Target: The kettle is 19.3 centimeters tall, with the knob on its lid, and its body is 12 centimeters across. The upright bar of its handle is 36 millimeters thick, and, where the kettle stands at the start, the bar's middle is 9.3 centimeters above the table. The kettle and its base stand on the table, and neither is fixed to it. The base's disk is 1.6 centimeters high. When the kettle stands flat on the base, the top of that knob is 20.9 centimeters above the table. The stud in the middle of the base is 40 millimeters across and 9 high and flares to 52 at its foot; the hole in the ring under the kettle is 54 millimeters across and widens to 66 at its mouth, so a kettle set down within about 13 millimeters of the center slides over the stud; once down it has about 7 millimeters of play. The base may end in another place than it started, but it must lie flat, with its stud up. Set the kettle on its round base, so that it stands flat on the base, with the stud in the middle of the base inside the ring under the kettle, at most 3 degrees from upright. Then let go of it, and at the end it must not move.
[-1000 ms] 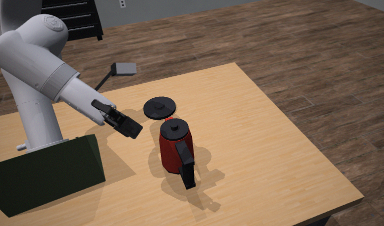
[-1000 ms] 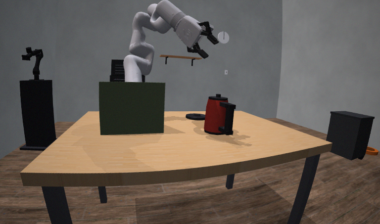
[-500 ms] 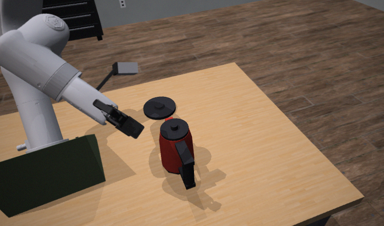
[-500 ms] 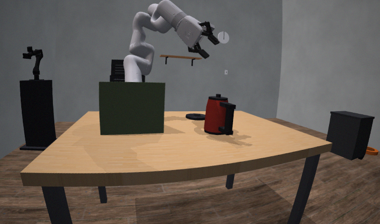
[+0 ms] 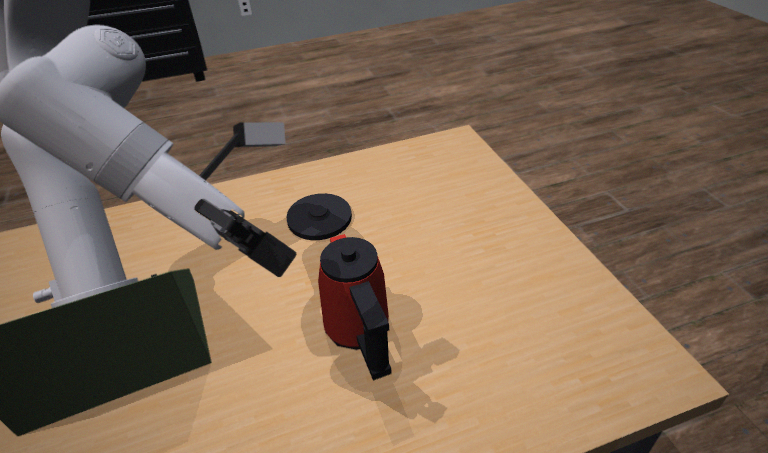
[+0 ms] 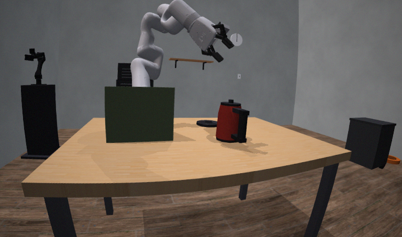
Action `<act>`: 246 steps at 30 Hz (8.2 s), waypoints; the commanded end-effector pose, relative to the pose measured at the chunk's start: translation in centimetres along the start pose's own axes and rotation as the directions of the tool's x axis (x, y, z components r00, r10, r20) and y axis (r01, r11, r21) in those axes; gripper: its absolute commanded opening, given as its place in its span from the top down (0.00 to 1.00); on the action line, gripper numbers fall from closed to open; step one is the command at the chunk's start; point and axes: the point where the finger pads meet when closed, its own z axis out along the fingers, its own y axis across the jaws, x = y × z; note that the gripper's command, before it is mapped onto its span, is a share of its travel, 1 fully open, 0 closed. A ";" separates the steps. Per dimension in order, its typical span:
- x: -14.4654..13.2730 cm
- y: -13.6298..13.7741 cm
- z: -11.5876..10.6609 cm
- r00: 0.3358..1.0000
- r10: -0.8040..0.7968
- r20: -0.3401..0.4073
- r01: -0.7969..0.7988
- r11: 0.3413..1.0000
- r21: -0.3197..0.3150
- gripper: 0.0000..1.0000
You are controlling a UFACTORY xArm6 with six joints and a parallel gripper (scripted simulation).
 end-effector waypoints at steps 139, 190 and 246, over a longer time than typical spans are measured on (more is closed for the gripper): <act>10.3 -9.9 9.3 -0.372 0.820 0.434 -0.822 -0.074 -0.565 0.19; 10.3 -10.2 9.4 -0.436 0.812 0.388 -0.774 -0.119 -0.622 0.19; 6.1 -15.5 15.7 -0.436 0.812 0.388 -0.774 -0.119 -0.622 0.19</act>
